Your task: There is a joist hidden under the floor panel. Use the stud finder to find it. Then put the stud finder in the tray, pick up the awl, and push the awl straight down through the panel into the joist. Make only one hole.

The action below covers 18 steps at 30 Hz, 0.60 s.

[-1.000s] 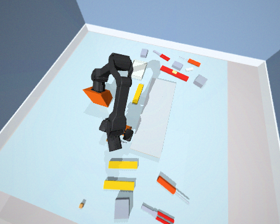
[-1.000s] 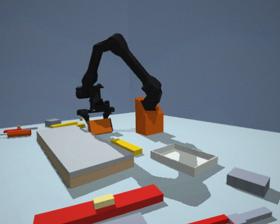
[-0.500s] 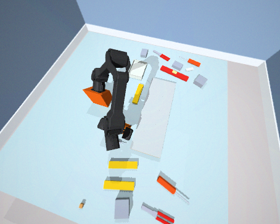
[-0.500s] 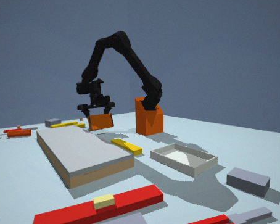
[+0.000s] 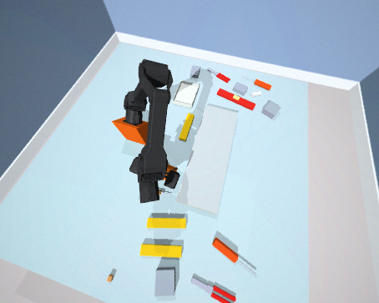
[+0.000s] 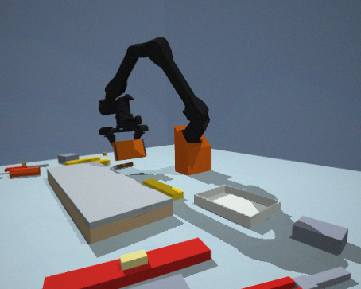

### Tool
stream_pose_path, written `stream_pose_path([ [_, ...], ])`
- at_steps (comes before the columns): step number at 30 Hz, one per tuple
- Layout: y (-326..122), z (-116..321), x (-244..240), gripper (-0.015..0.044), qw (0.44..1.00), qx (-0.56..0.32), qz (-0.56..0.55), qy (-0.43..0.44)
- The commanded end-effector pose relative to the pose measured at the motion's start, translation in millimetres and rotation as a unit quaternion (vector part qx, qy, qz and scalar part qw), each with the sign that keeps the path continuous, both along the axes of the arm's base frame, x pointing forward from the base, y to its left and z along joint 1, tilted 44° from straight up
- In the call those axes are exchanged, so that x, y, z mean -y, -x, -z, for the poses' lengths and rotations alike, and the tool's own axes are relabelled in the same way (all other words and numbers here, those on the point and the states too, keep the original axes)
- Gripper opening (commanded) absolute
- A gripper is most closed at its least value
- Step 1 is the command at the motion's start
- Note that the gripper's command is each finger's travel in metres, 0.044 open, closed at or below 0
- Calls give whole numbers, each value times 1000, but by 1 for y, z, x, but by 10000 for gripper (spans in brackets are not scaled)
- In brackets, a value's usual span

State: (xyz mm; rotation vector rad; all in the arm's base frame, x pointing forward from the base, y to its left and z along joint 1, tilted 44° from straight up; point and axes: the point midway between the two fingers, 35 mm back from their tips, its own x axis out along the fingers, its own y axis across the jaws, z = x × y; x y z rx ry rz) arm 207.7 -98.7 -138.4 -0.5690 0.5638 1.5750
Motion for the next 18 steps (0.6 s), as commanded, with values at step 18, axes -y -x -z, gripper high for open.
stream_pose_path([
  [18,-1,-2,1,0,999,4,-3,43],
])
